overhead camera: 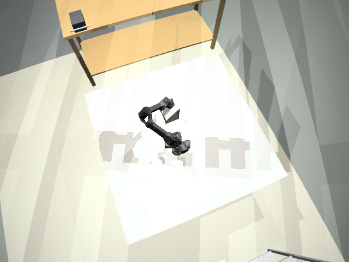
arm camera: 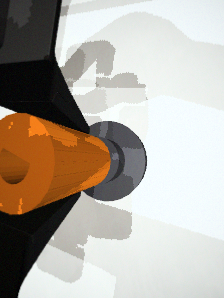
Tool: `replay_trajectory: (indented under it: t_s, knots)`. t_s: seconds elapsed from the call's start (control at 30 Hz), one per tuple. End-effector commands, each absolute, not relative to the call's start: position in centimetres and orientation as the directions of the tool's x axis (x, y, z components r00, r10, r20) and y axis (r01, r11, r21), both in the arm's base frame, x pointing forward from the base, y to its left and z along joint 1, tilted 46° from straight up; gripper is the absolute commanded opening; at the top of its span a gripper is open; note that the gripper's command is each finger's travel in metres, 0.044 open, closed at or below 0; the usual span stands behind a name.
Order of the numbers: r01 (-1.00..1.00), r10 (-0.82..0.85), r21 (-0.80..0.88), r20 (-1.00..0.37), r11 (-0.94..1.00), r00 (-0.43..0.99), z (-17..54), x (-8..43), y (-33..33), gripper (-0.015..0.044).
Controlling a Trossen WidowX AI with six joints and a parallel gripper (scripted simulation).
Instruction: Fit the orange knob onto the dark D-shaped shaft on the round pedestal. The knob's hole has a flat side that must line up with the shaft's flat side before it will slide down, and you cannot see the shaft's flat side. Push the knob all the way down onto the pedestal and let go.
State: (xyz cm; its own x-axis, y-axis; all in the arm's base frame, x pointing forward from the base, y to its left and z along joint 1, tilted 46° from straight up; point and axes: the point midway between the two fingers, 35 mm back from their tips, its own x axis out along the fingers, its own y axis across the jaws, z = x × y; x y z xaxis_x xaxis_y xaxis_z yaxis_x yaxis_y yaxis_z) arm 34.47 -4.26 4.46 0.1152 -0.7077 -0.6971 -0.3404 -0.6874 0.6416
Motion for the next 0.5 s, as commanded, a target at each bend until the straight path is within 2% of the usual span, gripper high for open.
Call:
replay_trajectory:
  t_s: [0.0,0.13,0.33,0.47]
  knots:
    - [-0.334,-0.707,0.643,-0.697,-0.689,0.116,4.55,34.35,-3.96,0.0000]
    - [-0.326,-0.707,0.646,-0.697,-0.690,0.116,4.69,34.37,-3.86,0.0000]
    - [-0.143,-0.707,0.693,-0.697,-0.707,0.116,4.71,34.54,-3.87,0.0000]
    - [-0.132,-0.707,0.695,-0.697,-0.707,0.116,4.66,34.70,-3.96,0.0000]
